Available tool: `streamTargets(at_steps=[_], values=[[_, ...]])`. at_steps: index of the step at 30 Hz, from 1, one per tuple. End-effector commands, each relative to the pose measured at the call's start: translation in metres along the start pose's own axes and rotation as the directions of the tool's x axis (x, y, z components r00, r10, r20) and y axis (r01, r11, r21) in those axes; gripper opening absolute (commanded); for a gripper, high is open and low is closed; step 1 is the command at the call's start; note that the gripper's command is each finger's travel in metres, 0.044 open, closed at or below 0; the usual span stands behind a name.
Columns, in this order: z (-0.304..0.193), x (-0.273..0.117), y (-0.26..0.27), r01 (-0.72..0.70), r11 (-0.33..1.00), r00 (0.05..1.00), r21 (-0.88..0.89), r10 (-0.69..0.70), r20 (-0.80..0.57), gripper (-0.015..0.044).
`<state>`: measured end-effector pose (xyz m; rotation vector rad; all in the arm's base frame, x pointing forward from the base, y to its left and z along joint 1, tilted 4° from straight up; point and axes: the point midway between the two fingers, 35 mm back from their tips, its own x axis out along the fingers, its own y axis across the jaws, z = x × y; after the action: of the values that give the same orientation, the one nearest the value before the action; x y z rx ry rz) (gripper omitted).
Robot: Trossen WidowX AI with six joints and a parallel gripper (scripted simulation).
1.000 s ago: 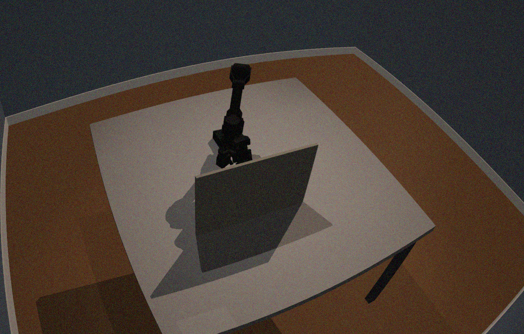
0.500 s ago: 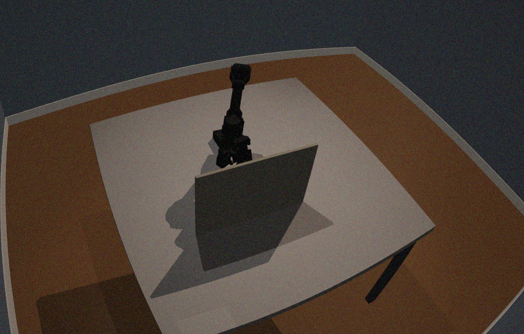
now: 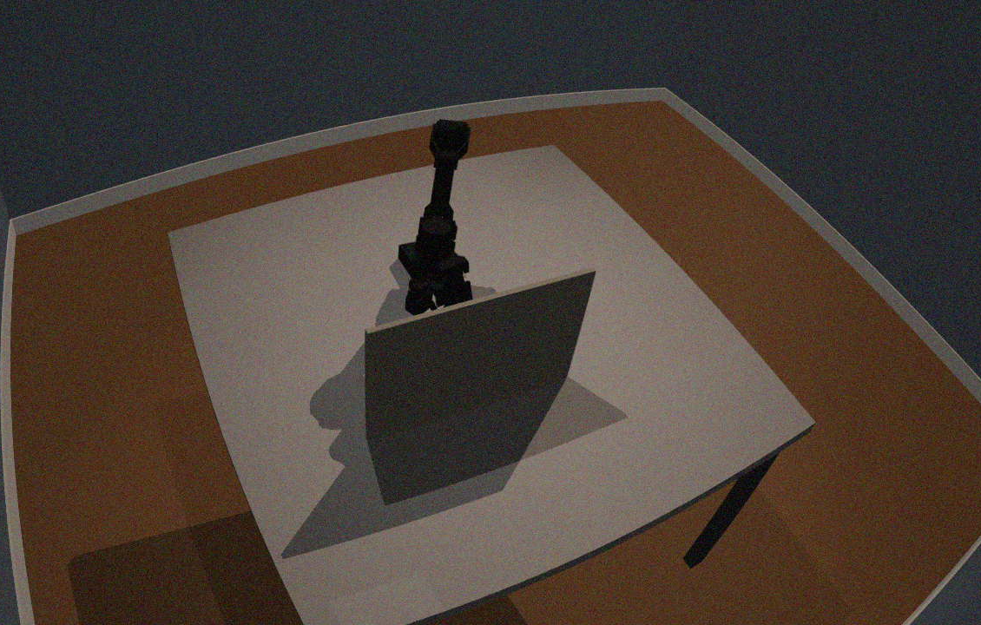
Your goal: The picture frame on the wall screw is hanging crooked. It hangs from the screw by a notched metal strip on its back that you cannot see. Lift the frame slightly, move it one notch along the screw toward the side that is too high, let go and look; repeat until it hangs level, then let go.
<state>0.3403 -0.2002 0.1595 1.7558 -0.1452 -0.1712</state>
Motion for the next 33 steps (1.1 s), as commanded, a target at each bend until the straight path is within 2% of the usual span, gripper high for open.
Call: streamTargets(at_steps=[1, 23, 33], values=[[0.0004, 0.0001, 0.0009, -0.009, 1.000, 1.000, 0.000, 0.009, 0.003, 0.0000], [-0.0003, 0.0000, -0.0019, 0.000, 1.000, 1.000, -0.005, 0.000, -0.001, 0.0000], [-0.0004, 0.0000, -0.0018, 0.000, 0.996, 1.000, -0.089, 0.000, 0.000, 0.0000]])
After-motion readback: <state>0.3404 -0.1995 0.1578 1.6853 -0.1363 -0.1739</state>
